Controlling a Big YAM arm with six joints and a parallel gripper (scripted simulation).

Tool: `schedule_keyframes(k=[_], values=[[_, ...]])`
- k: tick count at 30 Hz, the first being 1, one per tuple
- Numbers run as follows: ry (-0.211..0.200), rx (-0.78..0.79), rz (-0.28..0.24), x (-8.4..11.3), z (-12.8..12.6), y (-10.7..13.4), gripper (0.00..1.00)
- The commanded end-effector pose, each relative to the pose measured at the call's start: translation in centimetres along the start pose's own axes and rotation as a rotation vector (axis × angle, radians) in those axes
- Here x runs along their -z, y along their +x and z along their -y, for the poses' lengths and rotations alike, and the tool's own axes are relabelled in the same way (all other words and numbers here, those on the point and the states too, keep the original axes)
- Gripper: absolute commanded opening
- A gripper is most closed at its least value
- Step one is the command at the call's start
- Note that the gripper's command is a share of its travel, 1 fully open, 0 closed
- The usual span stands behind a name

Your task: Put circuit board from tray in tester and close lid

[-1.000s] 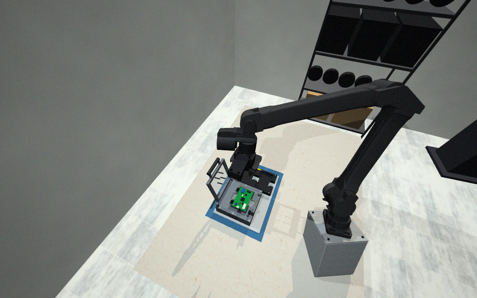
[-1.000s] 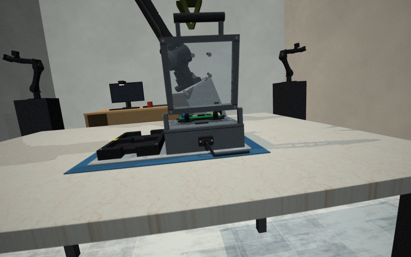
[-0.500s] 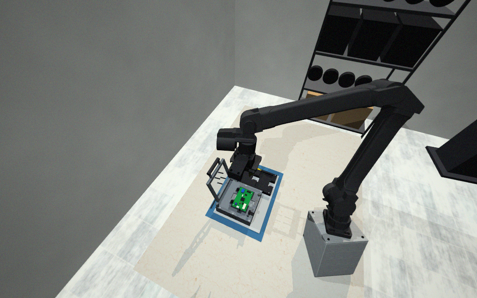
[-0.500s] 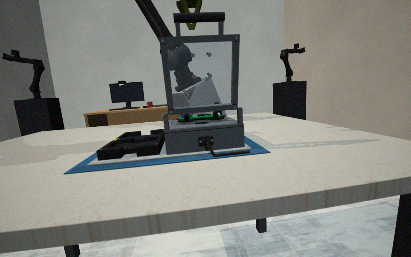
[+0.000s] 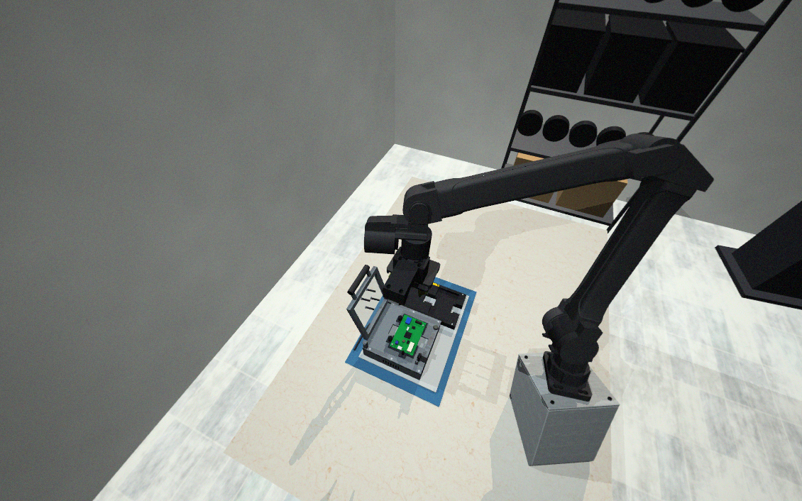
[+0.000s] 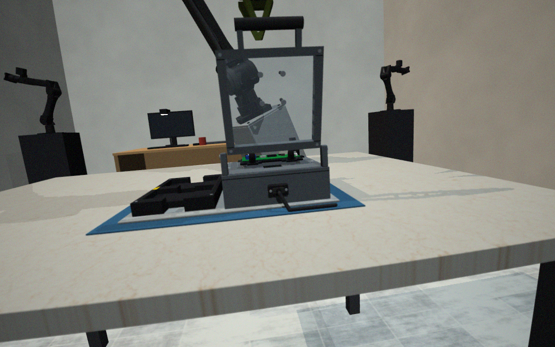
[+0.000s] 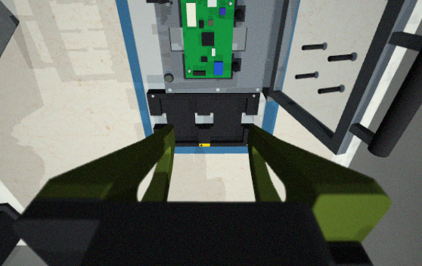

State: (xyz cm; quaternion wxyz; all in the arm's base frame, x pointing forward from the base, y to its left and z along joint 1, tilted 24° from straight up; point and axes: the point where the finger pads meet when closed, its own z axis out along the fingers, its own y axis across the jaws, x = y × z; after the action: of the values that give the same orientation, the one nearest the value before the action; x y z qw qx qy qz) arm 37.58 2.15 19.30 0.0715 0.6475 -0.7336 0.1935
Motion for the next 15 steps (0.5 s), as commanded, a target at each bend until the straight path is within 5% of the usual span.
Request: schedule_keyframes(k=[1,15], values=[[0.001,0.001,0.0,0.6,0.0,-0.5,0.48],[0.023,-0.015,0.007,1.4,4.9,0.2,0.48]])
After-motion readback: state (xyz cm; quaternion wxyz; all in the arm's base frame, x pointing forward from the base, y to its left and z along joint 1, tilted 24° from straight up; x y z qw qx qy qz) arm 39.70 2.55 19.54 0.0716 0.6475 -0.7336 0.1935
